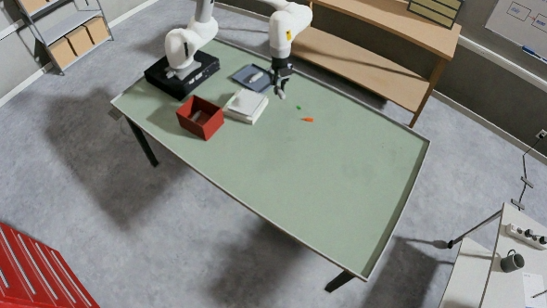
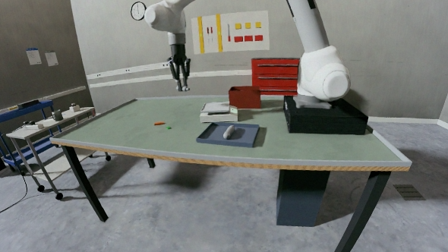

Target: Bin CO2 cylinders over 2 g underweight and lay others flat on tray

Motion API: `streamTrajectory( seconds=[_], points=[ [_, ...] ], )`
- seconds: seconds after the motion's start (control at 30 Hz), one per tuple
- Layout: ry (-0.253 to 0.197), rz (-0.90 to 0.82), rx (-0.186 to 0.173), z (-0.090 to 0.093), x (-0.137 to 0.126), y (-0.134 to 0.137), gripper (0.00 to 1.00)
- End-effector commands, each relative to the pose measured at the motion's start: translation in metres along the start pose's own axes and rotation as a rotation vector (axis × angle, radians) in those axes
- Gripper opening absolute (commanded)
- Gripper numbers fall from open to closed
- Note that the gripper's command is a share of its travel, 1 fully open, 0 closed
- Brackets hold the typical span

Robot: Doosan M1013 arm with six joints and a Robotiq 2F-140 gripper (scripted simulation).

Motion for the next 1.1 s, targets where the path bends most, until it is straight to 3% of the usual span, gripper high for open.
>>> streamTrajectory(
  seconds=[0.0, 0.13, 0.2, 0.23, 0.27, 0.33, 0.77, 1.07],
  points=[
    [0.003, 0.279, 0.001, -0.004, -0.032, 0.055, 0.1],
    [-0.005, 0.506, 0.002, 0.0, -0.067, 0.103, 0.1],
    [-0.005, 0.506, 0.002, 0.0, -0.067, 0.103, 0.1],
    [-0.004, 0.679, 0.002, 0.001, -0.088, 0.132, 0.1],
    [-0.004, 0.722, 0.002, 0.001, -0.093, 0.138, 0.1],
    [0.003, 0.815, 0.002, 0.002, -0.095, 0.14, 0.1],
    [0.003, 0.816, 0.002, 0.014, -0.095, 0.14, 0.1],
    [0.003, 0.816, 0.002, 0.047, -0.095, 0.141, 0.1]
  ],
)
Point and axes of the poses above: the point where the finger pads meet when closed, its own z axis out along the fingers, its own y axis across the jaws, x = y × z, the point moved 4 cm from there along -z, back along the fingers, and after that the axes turned 2 degrees about z, right-handed, at the moved point
